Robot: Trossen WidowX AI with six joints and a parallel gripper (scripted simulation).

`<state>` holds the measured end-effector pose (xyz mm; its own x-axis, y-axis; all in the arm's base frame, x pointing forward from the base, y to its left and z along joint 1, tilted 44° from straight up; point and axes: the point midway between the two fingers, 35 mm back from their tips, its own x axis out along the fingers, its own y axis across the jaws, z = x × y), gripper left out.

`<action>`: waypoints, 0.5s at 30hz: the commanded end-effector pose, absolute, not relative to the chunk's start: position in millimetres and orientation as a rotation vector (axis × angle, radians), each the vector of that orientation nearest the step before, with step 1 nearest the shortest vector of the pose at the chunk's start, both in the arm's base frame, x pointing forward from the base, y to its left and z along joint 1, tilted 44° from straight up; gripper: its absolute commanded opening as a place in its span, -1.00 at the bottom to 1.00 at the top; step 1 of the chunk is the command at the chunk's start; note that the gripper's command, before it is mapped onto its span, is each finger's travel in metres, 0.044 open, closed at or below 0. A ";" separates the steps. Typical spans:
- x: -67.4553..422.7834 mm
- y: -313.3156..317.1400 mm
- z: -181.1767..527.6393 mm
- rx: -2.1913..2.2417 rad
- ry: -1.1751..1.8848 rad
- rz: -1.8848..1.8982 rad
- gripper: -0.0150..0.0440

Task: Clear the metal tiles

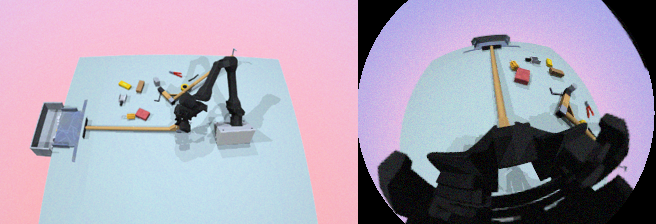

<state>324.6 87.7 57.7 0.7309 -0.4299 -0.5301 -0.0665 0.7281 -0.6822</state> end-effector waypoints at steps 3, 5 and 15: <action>324.6 87.9 57.8 -0.741 0.737 -0.221 -0.49; 324.6 87.9 57.8 -0.741 0.737 -0.221 -0.49; 321.8 86.3 58.2 -0.733 0.741 -0.228 -0.49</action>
<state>322.6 86.3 57.5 0.7259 -0.4335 -0.5340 -0.0664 0.7286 -0.6818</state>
